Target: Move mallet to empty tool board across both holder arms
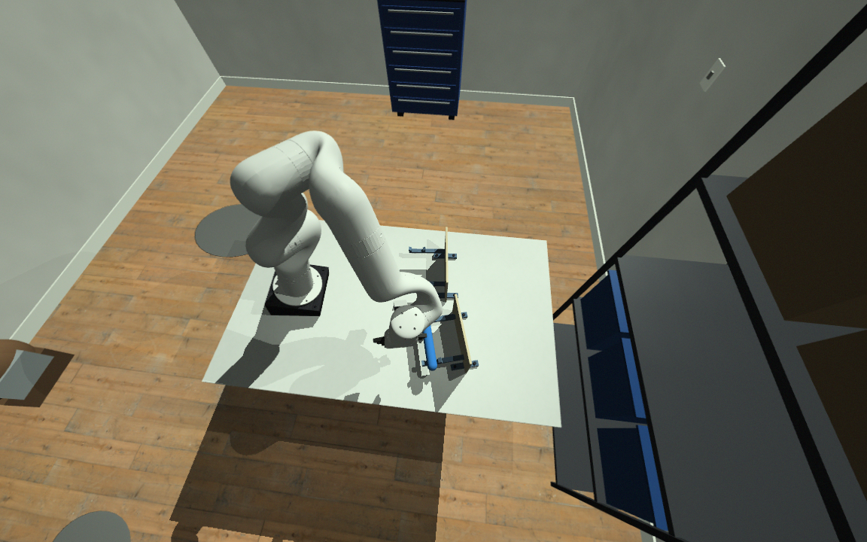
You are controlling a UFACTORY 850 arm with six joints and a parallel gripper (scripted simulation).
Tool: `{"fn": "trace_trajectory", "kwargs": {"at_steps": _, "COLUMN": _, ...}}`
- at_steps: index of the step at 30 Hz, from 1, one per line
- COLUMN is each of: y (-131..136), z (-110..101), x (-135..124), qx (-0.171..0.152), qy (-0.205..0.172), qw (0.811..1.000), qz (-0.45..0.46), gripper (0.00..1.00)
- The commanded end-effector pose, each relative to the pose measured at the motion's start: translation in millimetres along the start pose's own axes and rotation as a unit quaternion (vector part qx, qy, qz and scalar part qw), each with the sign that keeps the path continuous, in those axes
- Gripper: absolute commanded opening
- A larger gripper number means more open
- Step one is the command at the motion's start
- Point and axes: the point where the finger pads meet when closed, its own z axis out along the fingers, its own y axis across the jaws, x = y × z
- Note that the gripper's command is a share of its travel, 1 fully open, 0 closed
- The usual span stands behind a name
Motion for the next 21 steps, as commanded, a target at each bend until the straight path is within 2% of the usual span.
{"fn": "trace_trajectory", "kwargs": {"at_steps": 1, "y": 36, "z": 10, "x": 20, "qx": -0.024, "qy": -0.024, "qw": 0.999, "qz": -0.005, "gripper": 1.00}}
{"fn": "trace_trajectory", "kwargs": {"at_steps": 9, "y": 76, "z": 21, "x": 51, "qx": -0.058, "qy": -0.047, "qw": 0.997, "qz": -0.011, "gripper": 1.00}}
{"fn": "trace_trajectory", "kwargs": {"at_steps": 11, "y": 76, "z": 21, "x": 51, "qx": -0.058, "qy": -0.047, "qw": 0.997, "qz": -0.011, "gripper": 1.00}}
{"fn": "trace_trajectory", "kwargs": {"at_steps": 12, "y": 90, "z": 25, "x": 64, "qx": -0.072, "qy": -0.055, "qw": 0.996, "qz": -0.013, "gripper": 1.00}}
{"fn": "trace_trajectory", "kwargs": {"at_steps": 15, "y": 102, "z": 27, "x": 76, "qx": -0.083, "qy": -0.061, "qw": 0.995, "qz": -0.014, "gripper": 1.00}}
{"fn": "trace_trajectory", "kwargs": {"at_steps": 21, "y": 105, "z": 28, "x": 79, "qx": -0.087, "qy": -0.063, "qw": 0.994, "qz": -0.015, "gripper": 1.00}}
